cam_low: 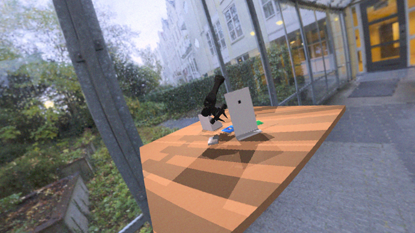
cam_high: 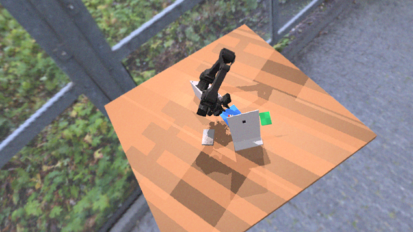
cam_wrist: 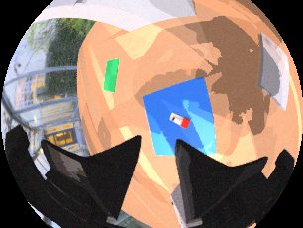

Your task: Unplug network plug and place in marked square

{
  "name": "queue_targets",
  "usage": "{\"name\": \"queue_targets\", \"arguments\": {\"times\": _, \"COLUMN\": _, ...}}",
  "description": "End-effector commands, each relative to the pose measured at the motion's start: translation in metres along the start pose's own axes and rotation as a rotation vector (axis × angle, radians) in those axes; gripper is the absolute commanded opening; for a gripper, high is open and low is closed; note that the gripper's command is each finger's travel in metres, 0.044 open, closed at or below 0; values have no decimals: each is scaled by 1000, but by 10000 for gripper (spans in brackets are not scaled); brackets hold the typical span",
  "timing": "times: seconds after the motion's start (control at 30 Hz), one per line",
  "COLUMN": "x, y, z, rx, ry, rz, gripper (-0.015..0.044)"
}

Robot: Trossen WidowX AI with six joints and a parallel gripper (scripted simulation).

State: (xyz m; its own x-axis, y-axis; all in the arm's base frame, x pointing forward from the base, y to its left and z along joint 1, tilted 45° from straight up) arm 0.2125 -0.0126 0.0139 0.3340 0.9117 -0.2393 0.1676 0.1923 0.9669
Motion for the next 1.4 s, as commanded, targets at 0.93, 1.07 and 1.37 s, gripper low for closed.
{"name": "queue_targets", "arguments": {"times": 0.93, "x": -31, "y": 22, "z": 2, "rx": -2, "ry": 3, "rz": 14, "gripper": 156}}
{"name": "queue_targets", "arguments": {"times": 1.07, "x": -43, "y": 30, "z": 6, "rx": 1, "ry": -22, "rz": -6, "gripper": 156}}
{"name": "queue_targets", "arguments": {"times": 1.37, "x": -72, "y": 51, "z": 11, "rx": 12, "ry": -83, "rz": -58, "gripper": 156}}
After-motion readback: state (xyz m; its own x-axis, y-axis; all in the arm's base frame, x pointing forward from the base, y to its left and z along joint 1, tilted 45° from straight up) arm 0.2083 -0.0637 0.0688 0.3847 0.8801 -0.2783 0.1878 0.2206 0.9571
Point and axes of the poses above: the point midway between the two fingers, 35 mm back from their tips, its own x axis out along the fingers, its own y axis across the jaws, z = x × y, the point moved 2 cm from there along -x, back along the fingers, and after that the axes turned 13 degrees about -x, right-handed, at the moved point
